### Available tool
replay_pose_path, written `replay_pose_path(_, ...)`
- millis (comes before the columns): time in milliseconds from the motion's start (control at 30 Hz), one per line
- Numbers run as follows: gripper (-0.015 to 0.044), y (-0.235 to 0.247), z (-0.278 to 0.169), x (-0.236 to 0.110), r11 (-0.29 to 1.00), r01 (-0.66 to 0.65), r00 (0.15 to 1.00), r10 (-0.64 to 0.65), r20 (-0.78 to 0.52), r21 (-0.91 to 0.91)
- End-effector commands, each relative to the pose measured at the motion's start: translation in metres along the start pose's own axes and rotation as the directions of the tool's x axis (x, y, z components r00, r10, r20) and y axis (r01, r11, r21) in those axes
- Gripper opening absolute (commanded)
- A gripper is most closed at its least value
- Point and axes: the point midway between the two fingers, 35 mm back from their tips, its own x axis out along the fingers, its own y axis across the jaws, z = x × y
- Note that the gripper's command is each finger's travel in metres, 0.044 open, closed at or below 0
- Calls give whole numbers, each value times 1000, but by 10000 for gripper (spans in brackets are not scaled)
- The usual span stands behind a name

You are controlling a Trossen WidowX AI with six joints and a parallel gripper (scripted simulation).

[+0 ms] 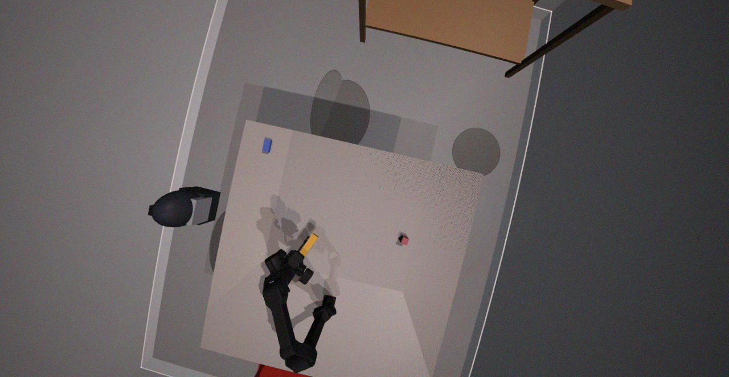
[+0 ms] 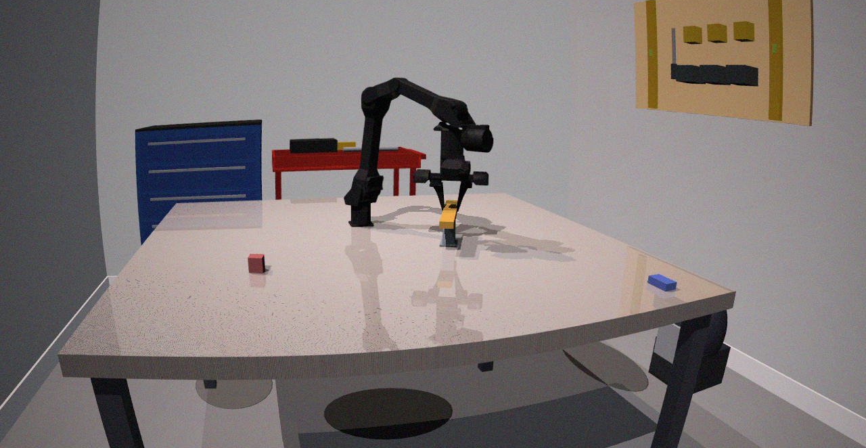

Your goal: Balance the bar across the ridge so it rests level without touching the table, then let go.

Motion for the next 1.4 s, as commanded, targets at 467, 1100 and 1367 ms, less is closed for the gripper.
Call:
replay_pose_path(467,0,0,0,2,1000,-1,1000,1,1,-1)
replay_pose_path(1100,0,0,0,3,1000,-1,1000,1,1,-1)
replay_pose_path(1367,0,0,0,4,1000,-1,1000,1,1,-1)
